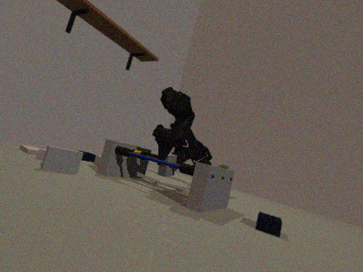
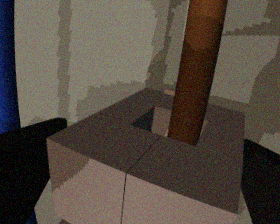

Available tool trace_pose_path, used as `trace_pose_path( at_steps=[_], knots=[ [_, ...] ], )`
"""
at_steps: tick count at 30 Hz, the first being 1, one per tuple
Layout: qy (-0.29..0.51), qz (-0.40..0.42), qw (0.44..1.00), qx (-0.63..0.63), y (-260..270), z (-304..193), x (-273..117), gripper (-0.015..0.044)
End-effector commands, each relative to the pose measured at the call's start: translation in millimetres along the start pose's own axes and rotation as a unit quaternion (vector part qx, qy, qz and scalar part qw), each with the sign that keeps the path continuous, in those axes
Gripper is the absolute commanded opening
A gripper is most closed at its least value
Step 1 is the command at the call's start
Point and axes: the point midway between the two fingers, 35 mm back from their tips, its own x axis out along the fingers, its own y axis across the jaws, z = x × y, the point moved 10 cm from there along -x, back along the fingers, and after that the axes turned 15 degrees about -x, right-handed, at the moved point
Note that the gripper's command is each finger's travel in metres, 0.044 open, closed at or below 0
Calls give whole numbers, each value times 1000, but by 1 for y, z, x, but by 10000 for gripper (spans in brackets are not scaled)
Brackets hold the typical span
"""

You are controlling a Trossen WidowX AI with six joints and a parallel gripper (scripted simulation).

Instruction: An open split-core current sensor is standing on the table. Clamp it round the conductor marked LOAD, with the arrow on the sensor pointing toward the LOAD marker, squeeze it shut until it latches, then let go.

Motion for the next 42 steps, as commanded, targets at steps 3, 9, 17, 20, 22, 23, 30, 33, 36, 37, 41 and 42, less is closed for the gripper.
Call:
trace_pose_path(
  at_steps=[3,9,17,20,22,23,30,33,36,37,41,42],
  knots=[
    [0,1,1000,1,0,0,0,330],
    [0,1,1000,1,0,0,0,290],
    [0,1,1000,1,0,0,0,237],
    [0,1,1000,1,0,0,0,217],
    [0,1,1000,1,0,0,0,184],
    [-1,2,1000,1,0,0,-1,158],
    [0,0,1000,0,-1,0,0,0],
    [0,0,1000,0,-1,0,0,0],
    [0,0,1000,0,-1,0,0,0],
    [0,0,1000,0,-1,0,0,0],
    [6,-17,1000,-1,2,1,1,0],
    [9,-26,1000,-1,4,1,1,0]
  ],
)
